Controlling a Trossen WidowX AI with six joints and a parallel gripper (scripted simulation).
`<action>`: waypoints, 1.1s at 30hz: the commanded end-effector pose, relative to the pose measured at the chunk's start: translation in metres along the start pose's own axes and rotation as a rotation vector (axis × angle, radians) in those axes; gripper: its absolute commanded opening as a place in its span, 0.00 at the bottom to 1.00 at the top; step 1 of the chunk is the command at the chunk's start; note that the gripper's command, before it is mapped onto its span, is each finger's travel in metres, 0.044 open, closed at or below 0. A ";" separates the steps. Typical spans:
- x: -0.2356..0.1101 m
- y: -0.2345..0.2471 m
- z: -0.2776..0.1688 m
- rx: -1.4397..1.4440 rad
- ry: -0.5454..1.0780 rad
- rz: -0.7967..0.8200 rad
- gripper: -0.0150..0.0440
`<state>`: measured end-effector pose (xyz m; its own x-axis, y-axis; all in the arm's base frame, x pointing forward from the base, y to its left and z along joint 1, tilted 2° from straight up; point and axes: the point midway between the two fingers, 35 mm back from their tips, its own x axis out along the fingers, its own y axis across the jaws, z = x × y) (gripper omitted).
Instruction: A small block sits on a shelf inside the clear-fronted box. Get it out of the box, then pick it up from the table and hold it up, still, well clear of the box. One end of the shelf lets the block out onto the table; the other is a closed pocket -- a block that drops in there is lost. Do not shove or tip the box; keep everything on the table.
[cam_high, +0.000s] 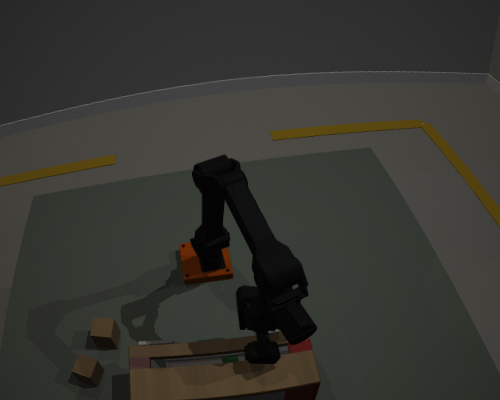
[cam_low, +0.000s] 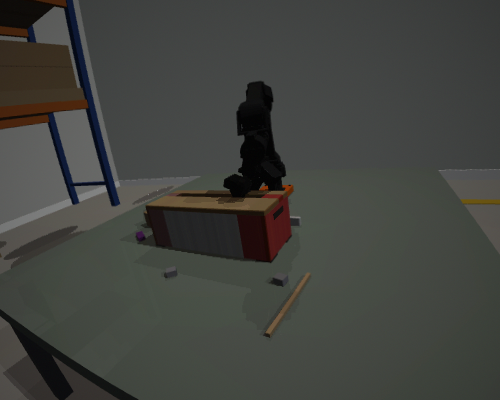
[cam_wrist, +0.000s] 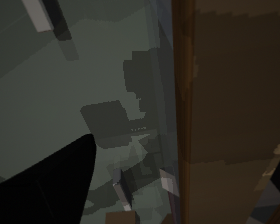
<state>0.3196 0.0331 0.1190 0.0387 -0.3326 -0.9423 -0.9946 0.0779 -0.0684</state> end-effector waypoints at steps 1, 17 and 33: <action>-0.001 0.000 0.000 0.001 0.000 -0.001 0.93; 0.013 0.000 -0.035 0.000 0.004 -0.001 0.93; 0.021 -0.001 -0.060 0.000 0.006 -0.001 0.93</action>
<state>0.3151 -0.0299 0.1183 0.0358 -0.3346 -0.9417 -0.9939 0.0867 -0.0686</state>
